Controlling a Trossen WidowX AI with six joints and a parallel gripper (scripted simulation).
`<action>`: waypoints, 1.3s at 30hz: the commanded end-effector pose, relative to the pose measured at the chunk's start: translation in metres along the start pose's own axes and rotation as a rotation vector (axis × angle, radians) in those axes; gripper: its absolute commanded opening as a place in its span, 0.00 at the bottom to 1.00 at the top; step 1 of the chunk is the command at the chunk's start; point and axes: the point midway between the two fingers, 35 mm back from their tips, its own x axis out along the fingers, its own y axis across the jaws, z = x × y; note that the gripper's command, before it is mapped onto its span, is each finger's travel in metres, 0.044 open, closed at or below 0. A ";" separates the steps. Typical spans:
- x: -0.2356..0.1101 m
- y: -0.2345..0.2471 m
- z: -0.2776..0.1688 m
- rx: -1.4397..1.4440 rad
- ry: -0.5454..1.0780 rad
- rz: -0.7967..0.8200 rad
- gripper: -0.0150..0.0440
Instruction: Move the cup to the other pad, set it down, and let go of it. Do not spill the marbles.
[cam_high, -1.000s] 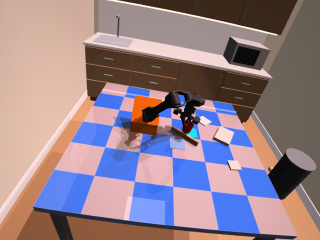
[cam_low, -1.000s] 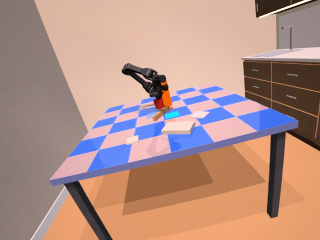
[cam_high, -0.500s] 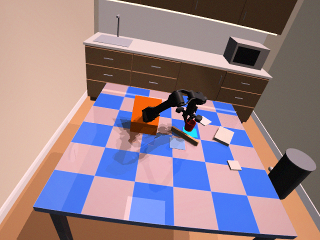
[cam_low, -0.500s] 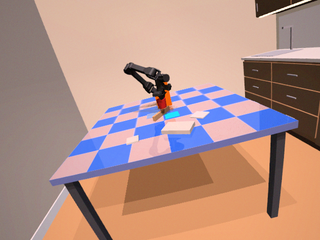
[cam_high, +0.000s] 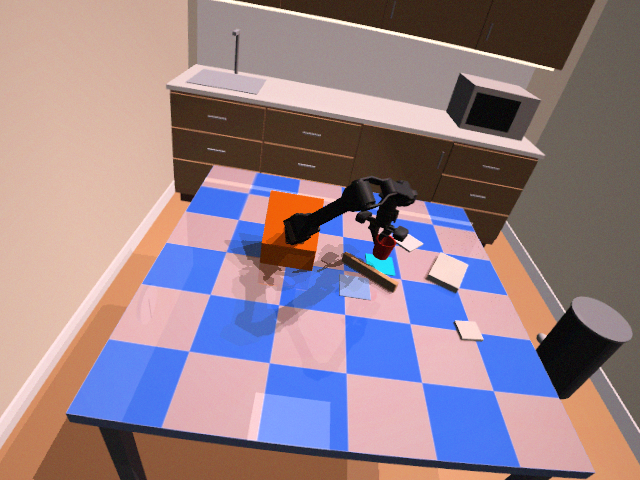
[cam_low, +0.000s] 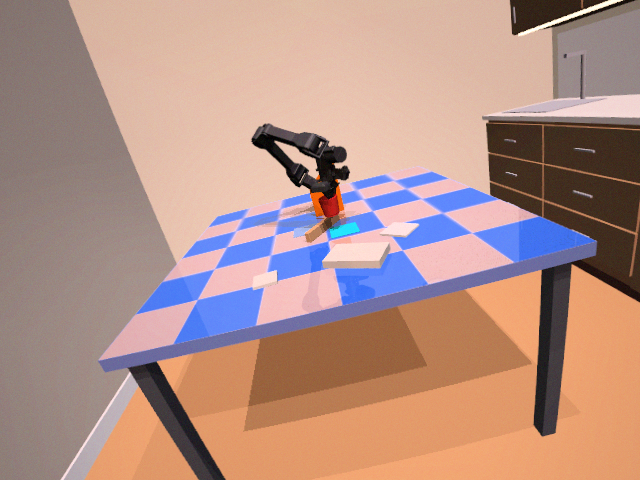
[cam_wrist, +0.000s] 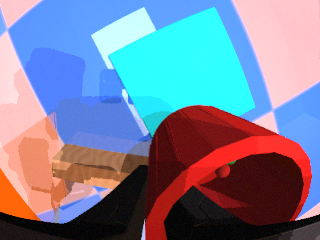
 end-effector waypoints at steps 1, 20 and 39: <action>-0.001 0.001 0.008 0.002 -0.003 0.004 0.25; 0.005 0.000 0.032 0.003 -0.004 0.004 0.25; 0.039 0.000 0.035 0.003 -0.003 0.003 0.25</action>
